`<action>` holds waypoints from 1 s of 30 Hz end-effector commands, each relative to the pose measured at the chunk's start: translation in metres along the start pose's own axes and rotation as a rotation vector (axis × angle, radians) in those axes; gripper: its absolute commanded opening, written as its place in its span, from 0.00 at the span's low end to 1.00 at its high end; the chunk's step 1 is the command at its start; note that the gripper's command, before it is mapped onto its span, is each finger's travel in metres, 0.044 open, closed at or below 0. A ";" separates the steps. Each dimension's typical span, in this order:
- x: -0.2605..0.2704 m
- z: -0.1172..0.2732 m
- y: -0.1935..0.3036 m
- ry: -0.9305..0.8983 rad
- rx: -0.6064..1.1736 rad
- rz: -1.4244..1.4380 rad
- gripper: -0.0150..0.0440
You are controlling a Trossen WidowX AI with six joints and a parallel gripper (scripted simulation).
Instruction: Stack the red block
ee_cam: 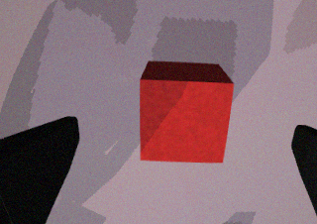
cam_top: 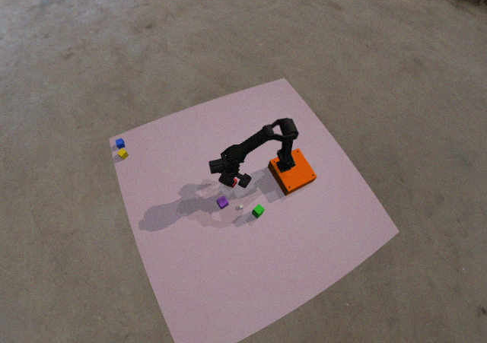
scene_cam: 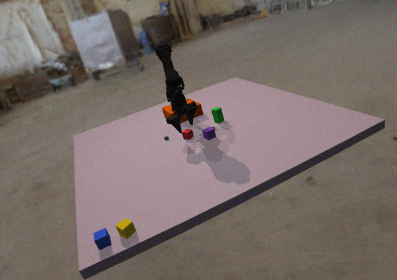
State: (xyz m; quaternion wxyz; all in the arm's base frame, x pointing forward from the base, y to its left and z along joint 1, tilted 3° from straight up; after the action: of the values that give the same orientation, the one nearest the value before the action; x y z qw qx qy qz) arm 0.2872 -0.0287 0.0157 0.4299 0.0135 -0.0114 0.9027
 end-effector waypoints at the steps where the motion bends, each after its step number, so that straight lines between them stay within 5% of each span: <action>1: 0.001 -0.007 0.001 -0.003 0.006 -0.002 1.00; 30: 0.002 -0.045 0.002 -0.003 0.006 -0.002 1.00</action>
State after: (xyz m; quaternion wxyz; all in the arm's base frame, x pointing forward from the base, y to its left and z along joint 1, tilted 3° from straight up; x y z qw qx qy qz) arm 0.2839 -0.0274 -0.0284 0.4294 0.0167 -0.0103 0.9029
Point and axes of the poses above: the point midway between the two fingers, 35 mm back from their tips, its own z axis back along the fingers, its own x axis across the jaws, y = z × x, the point moved 1 cm from there along z, back along the fingers, and after that the axes turned 3 degrees about z, right-handed, at the moved point
